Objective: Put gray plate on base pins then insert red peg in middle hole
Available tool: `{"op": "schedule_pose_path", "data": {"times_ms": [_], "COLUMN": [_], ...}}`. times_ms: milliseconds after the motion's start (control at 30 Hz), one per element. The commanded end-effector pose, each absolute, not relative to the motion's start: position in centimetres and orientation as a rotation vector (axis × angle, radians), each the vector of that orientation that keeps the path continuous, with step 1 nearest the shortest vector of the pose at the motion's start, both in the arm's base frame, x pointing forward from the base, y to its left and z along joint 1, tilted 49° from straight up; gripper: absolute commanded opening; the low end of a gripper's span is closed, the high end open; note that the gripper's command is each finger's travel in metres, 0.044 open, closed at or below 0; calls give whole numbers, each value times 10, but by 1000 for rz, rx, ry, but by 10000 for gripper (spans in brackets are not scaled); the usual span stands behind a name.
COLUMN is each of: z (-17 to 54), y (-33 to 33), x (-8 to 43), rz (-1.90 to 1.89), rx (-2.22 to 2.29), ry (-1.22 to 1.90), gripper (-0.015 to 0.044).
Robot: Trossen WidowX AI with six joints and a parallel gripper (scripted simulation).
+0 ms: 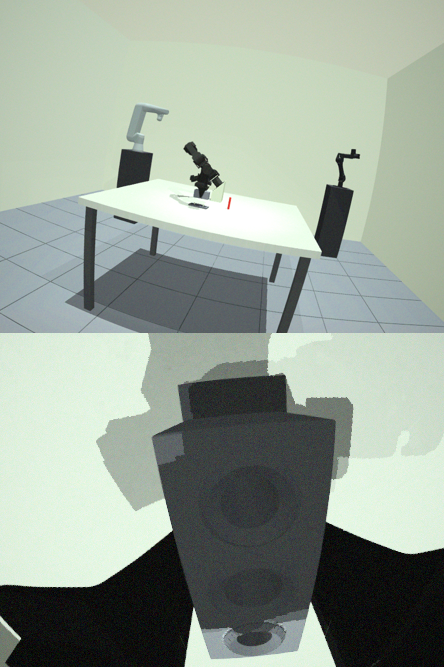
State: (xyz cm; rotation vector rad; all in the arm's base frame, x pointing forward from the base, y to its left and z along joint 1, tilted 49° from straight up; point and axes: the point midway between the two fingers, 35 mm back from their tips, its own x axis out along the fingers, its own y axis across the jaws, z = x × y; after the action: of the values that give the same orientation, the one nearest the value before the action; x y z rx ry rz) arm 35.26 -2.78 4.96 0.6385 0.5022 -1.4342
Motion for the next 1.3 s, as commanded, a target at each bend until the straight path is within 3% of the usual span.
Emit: {"op": "schedule_pose_path", "data": {"times_ms": [0, 1267], "z": [52, 45], "y": [-37, -46], "x": [349, 349], "rz": [-1438, -1438], "rx": [631, 630], "ry": [499, 498], "gripper": [0, 0]}}
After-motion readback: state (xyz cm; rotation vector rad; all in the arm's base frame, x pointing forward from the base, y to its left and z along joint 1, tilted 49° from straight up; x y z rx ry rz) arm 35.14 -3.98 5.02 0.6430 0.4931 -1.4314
